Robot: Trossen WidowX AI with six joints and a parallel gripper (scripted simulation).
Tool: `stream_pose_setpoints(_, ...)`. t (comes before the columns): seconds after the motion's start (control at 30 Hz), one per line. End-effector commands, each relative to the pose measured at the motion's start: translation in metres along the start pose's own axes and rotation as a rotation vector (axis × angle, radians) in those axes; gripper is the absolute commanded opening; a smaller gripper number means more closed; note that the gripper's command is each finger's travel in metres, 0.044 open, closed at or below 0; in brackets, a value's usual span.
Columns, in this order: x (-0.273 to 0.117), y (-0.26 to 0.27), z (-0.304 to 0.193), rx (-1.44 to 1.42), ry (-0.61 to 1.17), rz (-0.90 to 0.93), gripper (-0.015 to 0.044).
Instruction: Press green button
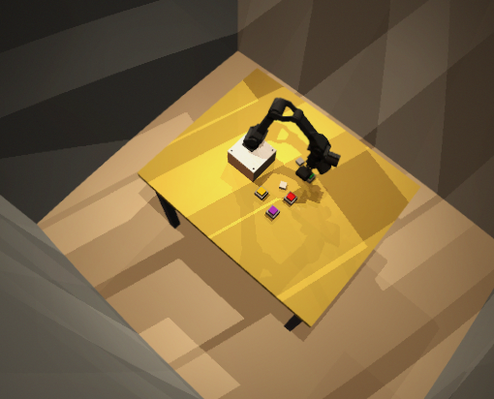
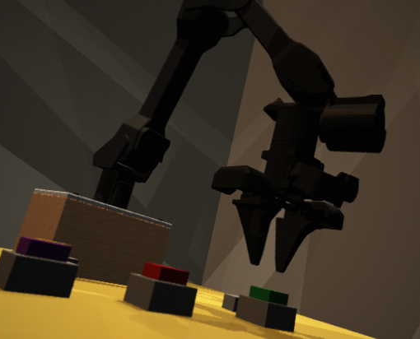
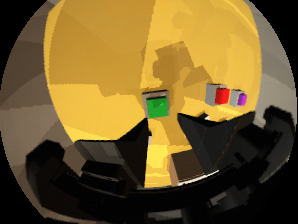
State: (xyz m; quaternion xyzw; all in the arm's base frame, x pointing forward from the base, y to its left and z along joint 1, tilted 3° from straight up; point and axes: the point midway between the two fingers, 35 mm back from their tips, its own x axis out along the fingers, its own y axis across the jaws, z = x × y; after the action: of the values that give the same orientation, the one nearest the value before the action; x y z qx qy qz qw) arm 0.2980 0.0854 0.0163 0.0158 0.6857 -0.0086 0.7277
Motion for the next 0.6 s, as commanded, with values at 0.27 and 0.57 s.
stream_pose_setpoints(0.27,-0.0012,0.0018,0.0045,0.008,-0.023,0.011,0.0020)
stream_pose_setpoints(0.57,0.0080,0.0020,0.0050,0.008,-0.023,0.011,0.0020)
